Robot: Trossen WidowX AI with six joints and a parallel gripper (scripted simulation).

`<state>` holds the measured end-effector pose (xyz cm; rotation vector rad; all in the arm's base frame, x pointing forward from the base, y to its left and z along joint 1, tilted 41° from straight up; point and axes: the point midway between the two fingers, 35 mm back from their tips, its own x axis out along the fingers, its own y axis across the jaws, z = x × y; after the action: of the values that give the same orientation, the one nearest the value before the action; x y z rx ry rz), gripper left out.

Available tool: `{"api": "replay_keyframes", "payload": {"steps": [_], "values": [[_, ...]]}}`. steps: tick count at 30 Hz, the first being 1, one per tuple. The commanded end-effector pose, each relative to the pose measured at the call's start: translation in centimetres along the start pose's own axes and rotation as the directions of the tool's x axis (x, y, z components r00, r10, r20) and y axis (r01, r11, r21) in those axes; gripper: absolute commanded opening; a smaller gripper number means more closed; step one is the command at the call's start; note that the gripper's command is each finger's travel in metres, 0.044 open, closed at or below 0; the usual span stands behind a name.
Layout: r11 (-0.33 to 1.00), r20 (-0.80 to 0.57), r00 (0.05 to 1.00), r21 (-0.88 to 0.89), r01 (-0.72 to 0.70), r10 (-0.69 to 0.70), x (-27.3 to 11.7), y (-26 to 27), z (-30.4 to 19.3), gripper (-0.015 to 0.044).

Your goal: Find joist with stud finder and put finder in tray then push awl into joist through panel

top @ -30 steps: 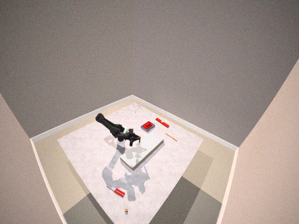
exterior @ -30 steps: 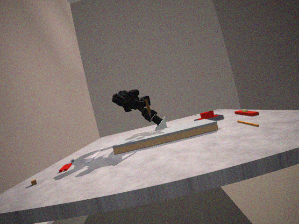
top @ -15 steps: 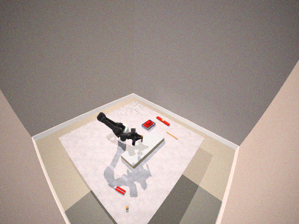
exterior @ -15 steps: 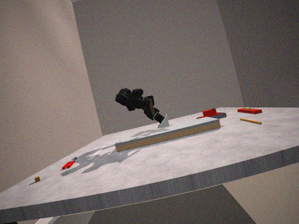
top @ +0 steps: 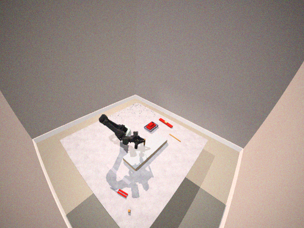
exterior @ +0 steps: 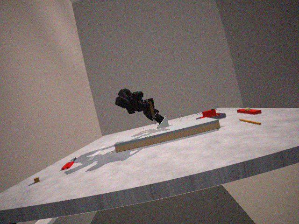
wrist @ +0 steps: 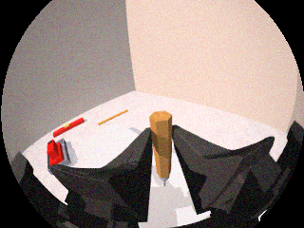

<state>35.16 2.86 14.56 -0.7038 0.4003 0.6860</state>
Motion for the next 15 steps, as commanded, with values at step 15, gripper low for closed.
{"api": "replay_keyframes", "payload": {"steps": [15], "values": [[1.0,0.011,1.0,-0.007,-0.006,0.006,0.3,0.1,-1.5,0.0]]}}
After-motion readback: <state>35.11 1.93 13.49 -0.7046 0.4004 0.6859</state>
